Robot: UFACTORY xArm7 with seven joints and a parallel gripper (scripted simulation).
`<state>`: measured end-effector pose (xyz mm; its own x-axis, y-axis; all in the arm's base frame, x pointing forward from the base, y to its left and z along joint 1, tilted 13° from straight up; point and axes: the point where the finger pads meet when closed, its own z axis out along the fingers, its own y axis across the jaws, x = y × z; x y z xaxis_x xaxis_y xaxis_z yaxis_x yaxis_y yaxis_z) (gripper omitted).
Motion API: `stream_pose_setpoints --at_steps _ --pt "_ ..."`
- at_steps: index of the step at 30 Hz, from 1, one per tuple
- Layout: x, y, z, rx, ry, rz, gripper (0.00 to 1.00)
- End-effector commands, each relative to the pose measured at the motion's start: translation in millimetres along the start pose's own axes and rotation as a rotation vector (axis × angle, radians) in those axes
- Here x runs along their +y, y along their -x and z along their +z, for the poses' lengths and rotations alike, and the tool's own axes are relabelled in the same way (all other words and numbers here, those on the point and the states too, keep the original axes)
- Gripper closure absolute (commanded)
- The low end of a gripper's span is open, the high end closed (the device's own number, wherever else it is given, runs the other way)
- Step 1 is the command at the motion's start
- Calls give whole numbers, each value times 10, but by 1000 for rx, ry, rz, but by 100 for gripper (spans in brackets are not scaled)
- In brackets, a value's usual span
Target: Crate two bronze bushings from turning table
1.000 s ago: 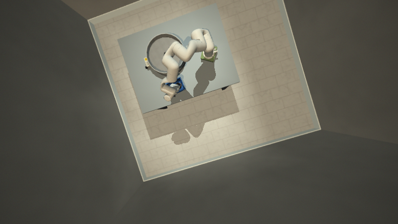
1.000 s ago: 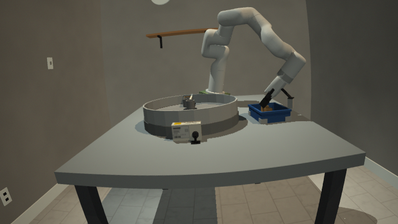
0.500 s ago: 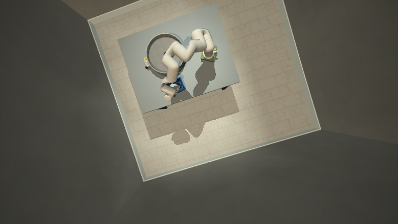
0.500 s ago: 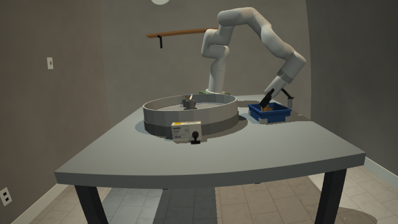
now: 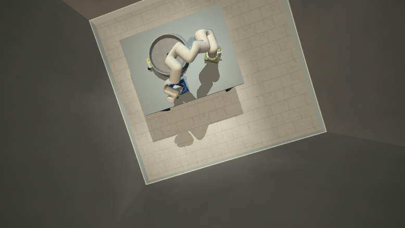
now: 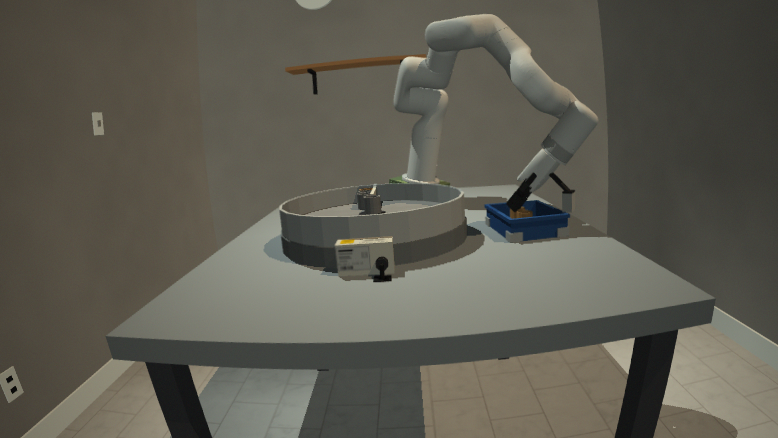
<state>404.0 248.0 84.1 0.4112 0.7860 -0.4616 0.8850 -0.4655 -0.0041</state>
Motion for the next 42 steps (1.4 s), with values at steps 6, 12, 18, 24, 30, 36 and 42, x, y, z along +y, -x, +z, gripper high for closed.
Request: stream_pose_setpoints --at_steps 6,12,18,24,30,36,42 --pt "5 -2 -12 3 1 1 89" --pt "5 -2 -12 3 1 1 89" --pt "5 -2 -12 3 1 1 89" --pt "5 12 -28 3 1 1 89" --pt "5 81 -110 3 1 1 89" --pt "5 239 -298 3 1 1 89" --pt "5 364 -445 3 1 1 89"
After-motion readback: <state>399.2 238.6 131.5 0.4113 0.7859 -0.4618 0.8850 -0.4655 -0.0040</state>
